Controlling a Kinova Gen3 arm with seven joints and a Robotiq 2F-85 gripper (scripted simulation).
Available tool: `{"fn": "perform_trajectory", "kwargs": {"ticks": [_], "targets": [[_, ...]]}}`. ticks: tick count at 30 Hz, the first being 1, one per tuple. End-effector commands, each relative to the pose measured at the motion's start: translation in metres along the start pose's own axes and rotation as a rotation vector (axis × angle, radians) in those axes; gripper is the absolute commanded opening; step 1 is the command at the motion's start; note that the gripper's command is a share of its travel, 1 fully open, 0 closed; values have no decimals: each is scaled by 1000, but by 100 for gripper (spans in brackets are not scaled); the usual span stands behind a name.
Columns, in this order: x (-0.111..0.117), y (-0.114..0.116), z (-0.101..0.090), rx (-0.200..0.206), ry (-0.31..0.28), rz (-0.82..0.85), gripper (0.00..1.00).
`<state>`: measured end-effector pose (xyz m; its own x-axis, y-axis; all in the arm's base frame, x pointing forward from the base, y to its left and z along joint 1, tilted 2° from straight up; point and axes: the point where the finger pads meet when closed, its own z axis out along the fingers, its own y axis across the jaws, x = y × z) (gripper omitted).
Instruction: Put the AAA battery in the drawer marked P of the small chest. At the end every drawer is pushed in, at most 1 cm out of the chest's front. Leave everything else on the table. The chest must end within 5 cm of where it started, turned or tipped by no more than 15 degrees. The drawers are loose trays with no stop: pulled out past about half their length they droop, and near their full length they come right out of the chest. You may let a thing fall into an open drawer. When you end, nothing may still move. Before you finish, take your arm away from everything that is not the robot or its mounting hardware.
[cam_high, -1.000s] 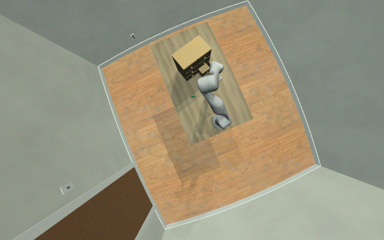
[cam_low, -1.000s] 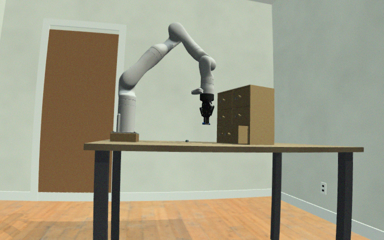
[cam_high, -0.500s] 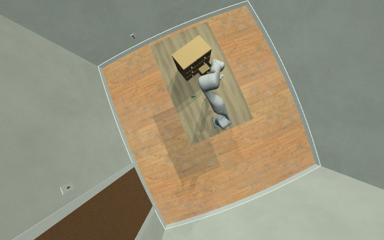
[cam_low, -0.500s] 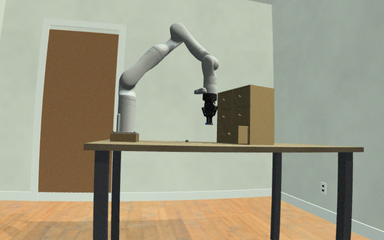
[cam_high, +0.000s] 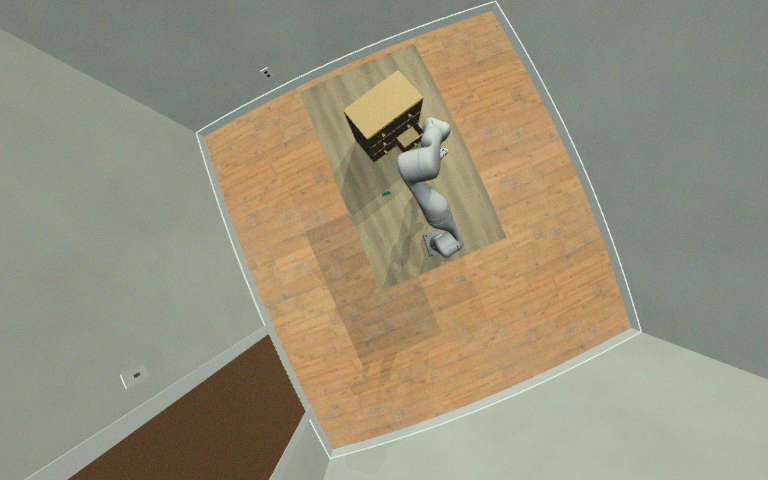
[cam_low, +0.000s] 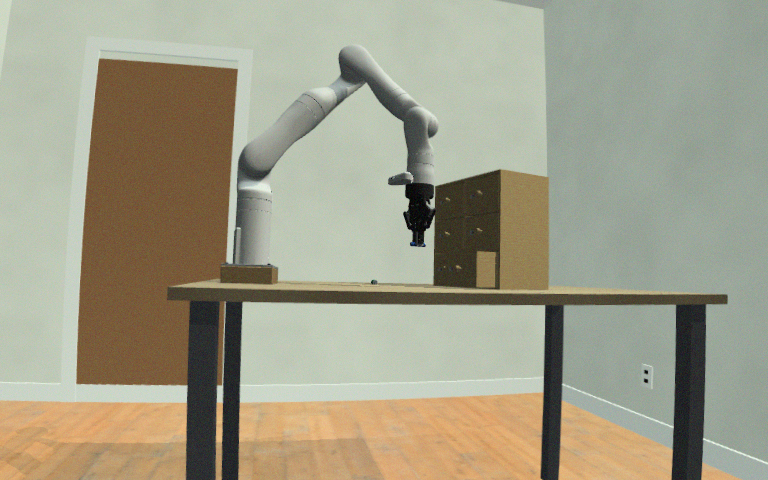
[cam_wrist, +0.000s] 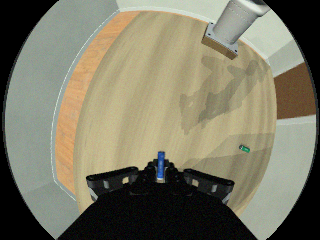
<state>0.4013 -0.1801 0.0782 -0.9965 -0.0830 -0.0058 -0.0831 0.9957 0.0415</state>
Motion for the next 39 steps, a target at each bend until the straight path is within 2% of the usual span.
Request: {"fn": "perform_trajectory", "kwargs": {"ticks": [1, 7, 22, 31, 39], "targets": [[-3, 0, -9, 2, -9, -3, 5], [-3, 0, -20, 2, -9, -3, 5], [-3, 0, -20, 0, -27, -3, 5], [-3, 1, -19, -3, -78, -4, 5], [-2, 1, -18, -4, -186, -4, 5]]}}
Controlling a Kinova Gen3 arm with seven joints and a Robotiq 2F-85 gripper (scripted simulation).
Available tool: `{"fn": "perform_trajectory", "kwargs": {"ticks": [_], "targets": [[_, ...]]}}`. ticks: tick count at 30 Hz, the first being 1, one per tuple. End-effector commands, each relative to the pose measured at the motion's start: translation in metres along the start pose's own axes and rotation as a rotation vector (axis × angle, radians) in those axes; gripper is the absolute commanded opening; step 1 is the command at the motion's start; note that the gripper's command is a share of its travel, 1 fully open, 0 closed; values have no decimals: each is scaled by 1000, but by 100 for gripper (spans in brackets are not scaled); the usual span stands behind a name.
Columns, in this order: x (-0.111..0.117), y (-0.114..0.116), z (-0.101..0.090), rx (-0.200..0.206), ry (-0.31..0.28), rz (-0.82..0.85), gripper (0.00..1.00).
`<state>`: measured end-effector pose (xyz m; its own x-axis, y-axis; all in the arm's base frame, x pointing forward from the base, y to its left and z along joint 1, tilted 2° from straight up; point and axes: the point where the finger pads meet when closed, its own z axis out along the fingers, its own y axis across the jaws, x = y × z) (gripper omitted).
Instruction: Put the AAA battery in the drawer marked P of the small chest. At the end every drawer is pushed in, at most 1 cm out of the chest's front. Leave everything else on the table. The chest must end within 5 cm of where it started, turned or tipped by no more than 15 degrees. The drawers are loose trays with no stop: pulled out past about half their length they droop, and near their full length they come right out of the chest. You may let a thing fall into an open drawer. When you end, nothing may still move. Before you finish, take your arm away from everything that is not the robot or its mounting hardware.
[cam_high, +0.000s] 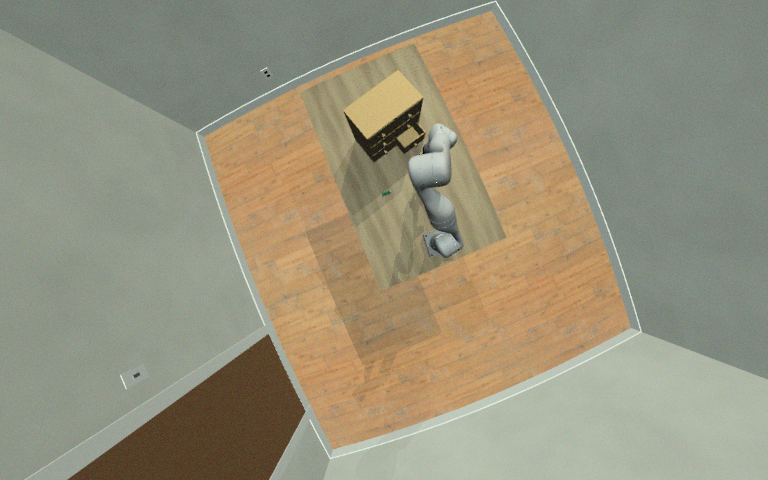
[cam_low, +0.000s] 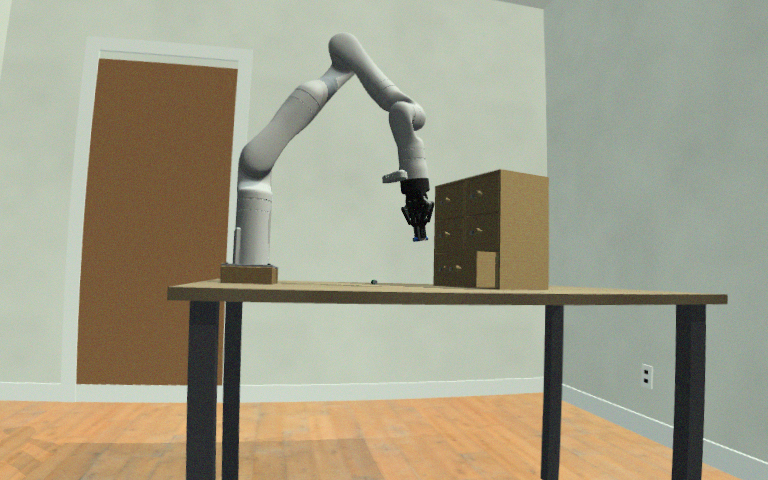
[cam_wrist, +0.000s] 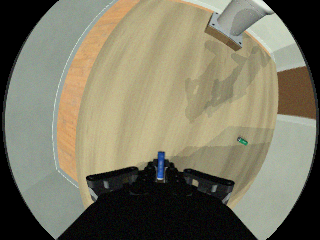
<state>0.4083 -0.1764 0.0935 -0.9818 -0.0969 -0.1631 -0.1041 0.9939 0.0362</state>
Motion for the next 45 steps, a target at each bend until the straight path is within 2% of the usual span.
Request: {"fn": "perform_trajectory", "kwargs": {"ticks": [1, 7, 9, 15, 20, 24, 26, 28, 41, 43, 45], "targets": [[5, -2, -4, -6, -46, 17, 5], [6, -2, -3, -4, -155, 18, 5], [6, -2, -3, -4, -155, 18, 5], [7, -3, -5, 3, -261, 19, 5], [10, -2, 1, -4, -325, 16, 5], [10, -3, -2, 3, -389, 18, 5], [10, -3, -2, 3, -389, 18, 5], [13, -3, 2, 0, -421, 16, 5], [16, -3, 2, 4, -740, 14, 5], [16, -3, 2, 4, -740, 14, 5], [16, -3, 0, 6, -788, 16, 5]]}}
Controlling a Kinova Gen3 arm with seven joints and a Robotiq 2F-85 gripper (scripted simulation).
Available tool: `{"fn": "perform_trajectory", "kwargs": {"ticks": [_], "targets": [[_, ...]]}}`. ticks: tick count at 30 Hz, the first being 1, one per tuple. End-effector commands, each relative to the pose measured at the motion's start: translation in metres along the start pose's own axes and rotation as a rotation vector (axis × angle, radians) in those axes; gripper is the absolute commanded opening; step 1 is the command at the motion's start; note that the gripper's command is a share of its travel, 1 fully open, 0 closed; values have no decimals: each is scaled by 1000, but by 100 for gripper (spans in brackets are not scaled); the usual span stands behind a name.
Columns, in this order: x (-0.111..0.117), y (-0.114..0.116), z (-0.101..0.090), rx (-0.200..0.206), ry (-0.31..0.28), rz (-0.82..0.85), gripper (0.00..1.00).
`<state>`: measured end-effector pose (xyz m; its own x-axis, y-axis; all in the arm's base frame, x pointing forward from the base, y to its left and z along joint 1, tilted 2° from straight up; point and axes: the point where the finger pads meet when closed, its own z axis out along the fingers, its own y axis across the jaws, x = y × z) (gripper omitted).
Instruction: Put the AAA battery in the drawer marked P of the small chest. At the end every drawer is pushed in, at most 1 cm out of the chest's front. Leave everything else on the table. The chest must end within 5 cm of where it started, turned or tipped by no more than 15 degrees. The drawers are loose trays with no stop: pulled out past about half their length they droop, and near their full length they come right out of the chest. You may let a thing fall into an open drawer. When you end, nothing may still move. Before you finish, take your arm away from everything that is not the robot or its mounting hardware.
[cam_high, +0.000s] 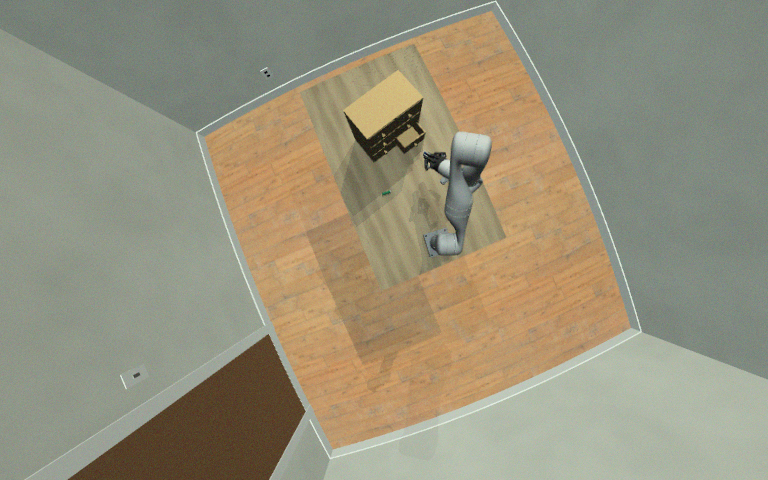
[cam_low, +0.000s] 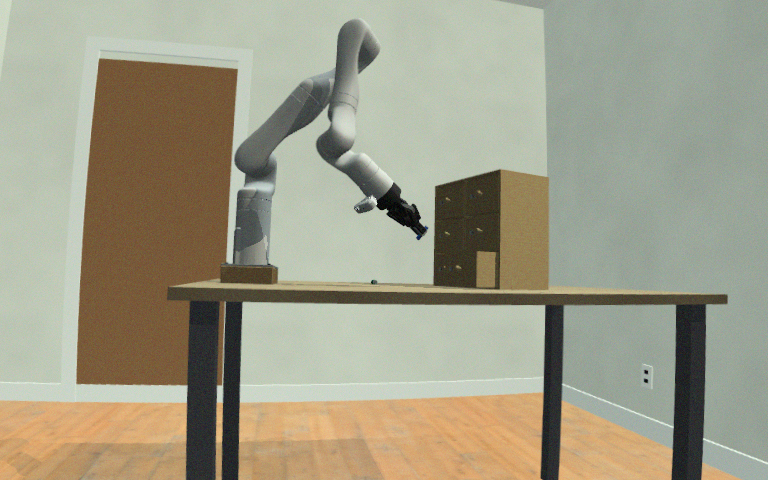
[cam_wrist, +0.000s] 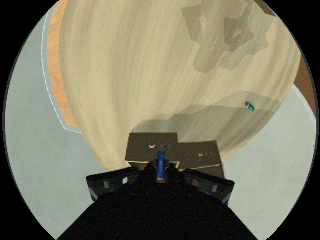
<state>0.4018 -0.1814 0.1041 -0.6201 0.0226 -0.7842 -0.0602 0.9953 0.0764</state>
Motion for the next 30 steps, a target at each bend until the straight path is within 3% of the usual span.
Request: {"fn": "perform_trajectory", "kwargs": {"ticks": [1, 13, 30], "targets": [[16, 0, 1, 0, -67, -45, 5], [19, 0, 1, -7, -257, -44, 5], [19, 0, 1, -4, -329, -45, 5]]}}
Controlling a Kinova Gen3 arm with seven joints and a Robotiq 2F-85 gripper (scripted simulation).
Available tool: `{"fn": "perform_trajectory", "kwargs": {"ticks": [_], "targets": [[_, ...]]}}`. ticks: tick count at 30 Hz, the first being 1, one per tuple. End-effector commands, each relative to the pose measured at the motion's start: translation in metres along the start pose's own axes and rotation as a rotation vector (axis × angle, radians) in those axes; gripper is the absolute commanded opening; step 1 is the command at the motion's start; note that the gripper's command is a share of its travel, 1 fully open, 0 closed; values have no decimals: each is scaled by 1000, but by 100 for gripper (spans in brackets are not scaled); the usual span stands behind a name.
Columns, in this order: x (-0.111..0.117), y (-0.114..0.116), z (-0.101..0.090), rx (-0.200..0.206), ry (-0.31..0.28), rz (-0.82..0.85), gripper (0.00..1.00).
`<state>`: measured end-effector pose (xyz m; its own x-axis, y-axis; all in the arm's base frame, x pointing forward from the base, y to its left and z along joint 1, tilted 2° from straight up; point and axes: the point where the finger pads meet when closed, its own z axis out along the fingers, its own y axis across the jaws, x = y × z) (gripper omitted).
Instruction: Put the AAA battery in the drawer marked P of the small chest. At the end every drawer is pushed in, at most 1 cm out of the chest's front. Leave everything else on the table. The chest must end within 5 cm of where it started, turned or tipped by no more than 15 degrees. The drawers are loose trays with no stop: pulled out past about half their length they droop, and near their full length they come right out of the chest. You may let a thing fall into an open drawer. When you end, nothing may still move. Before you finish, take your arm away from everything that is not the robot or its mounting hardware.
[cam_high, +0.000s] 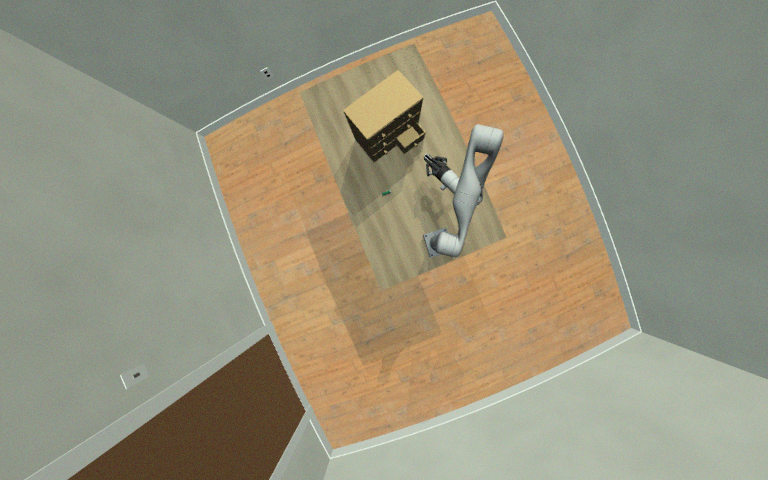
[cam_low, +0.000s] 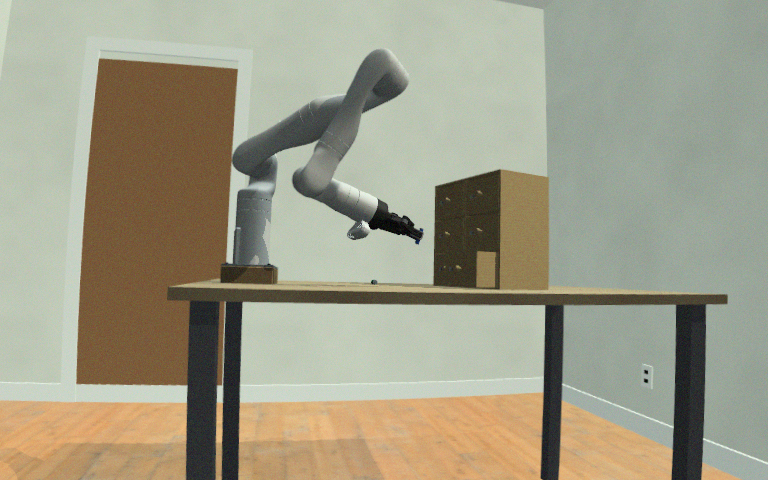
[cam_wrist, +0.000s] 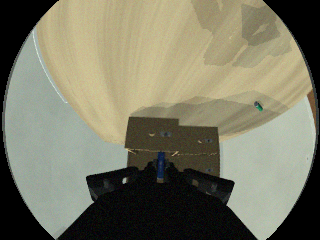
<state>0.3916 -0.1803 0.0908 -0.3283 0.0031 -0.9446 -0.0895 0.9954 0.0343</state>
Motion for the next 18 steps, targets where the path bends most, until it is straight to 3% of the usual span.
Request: {"fn": "perform_trajectory", "kwargs": {"ticks": [1, 18], "targets": [[3, 0, -1, 2, 2, 6, 5], [1, -1, 4, 2, 1, 6, 5]]}}
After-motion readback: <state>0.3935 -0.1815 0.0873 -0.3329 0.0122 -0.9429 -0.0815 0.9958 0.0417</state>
